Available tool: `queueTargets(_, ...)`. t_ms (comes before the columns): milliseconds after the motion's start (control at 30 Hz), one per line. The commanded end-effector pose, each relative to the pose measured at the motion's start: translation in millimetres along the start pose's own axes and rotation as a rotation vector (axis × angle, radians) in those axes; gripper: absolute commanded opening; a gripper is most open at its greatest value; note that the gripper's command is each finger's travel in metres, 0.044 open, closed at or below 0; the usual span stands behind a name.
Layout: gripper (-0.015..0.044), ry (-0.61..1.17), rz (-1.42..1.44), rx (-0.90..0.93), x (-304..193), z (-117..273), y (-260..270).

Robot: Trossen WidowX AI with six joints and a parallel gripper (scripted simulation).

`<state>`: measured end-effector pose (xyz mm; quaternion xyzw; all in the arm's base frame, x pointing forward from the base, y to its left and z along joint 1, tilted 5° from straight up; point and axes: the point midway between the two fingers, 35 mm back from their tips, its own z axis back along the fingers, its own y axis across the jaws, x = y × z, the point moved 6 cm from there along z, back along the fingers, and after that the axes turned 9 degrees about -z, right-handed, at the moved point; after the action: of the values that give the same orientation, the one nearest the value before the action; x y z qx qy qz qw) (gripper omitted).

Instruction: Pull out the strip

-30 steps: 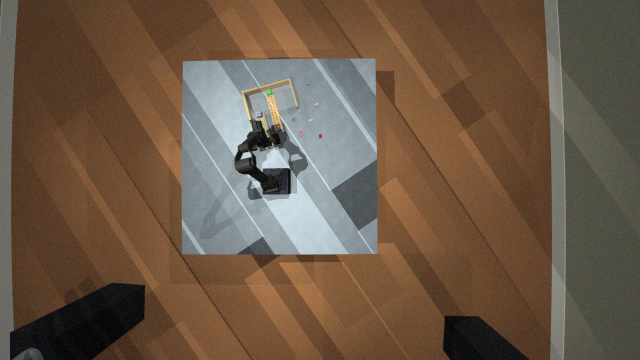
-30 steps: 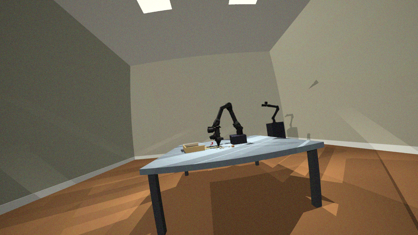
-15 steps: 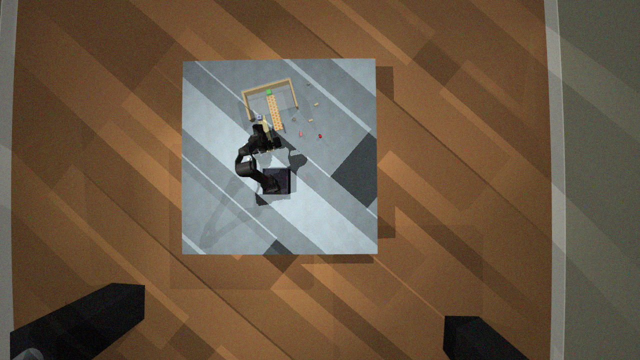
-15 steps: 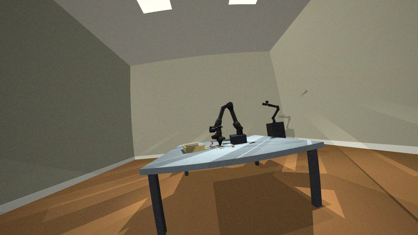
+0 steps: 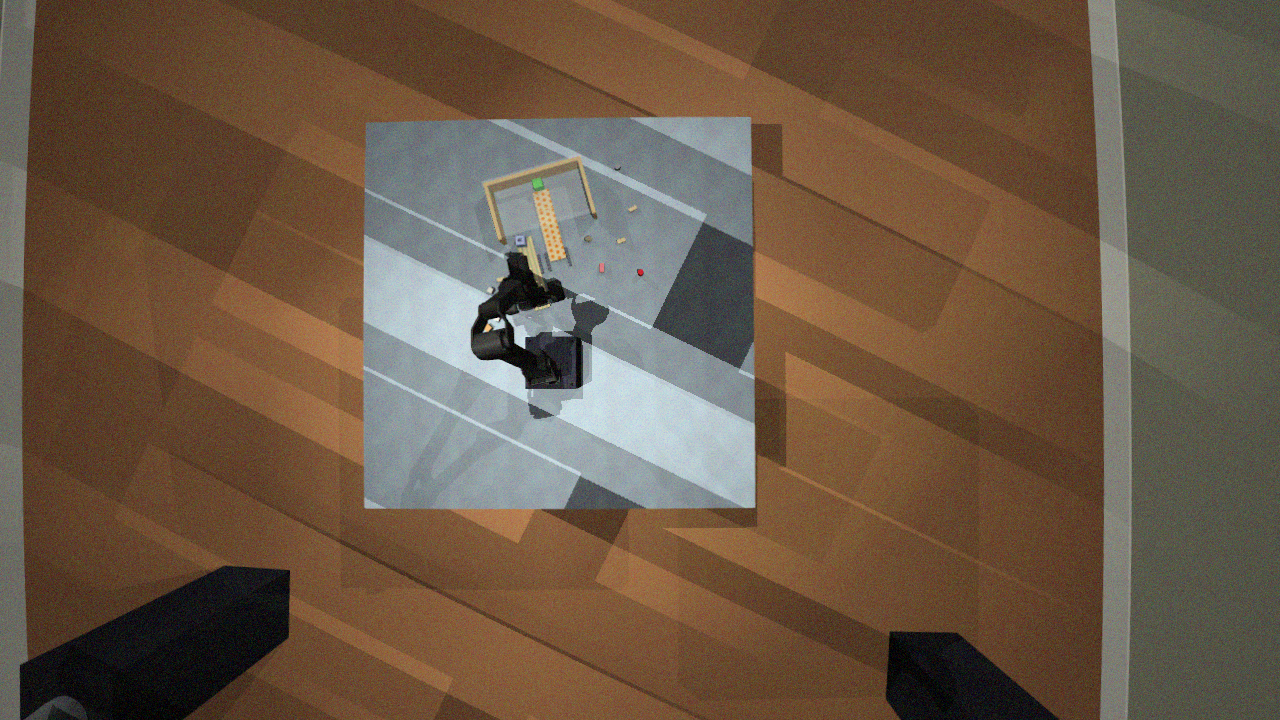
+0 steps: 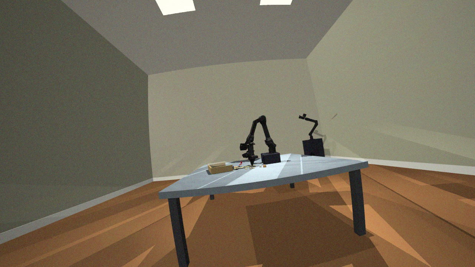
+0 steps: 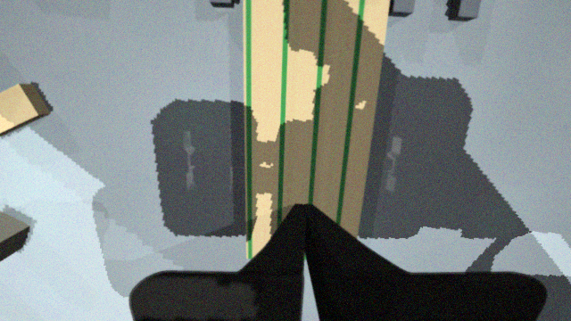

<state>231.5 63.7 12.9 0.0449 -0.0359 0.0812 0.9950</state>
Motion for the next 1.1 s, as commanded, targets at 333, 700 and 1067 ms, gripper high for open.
queueTargets(333,0.0000,0.036,0.002,-0.006,-27,-4,-4)
queueTargets(700,0.0000,0.037,0.002,-0.006,-40,-4,-6)
queueTargets(1067,0.0000,0.037,0.002,-0.006,-40,-4,-6)
